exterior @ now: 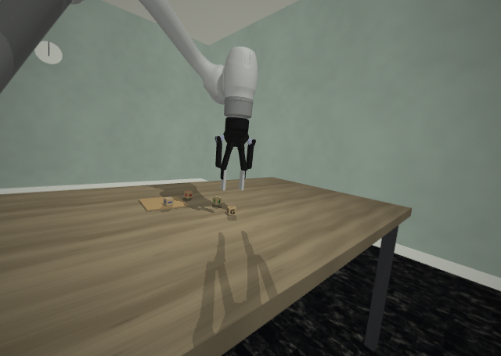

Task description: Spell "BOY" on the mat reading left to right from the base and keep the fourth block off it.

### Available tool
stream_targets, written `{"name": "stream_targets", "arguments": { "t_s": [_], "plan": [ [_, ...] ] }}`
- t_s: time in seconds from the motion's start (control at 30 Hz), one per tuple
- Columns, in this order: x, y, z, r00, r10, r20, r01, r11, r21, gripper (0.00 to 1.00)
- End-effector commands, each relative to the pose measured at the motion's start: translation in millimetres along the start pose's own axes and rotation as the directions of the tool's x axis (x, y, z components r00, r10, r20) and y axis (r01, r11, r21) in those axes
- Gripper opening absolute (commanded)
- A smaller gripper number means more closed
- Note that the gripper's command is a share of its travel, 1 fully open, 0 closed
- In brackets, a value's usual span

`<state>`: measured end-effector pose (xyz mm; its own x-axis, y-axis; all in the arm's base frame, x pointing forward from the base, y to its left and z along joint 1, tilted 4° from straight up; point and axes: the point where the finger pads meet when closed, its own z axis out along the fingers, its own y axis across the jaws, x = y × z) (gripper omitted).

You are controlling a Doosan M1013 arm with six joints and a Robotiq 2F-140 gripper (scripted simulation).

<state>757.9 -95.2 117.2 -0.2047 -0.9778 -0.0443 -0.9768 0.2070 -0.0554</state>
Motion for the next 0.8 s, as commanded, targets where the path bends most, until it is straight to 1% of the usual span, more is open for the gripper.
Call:
{"name": "stream_targets", "arguments": {
  "t_s": [0.0,0.77],
  "plan": [
    [1.8,-2.2,5.7,1.0,0.01,0.001,-0.01,1.0,0.001,0.37],
    [1.8,-2.3,37.1,1.0,0.01,0.001,-0.01,1.0,0.001,0.37]
  ]
}}
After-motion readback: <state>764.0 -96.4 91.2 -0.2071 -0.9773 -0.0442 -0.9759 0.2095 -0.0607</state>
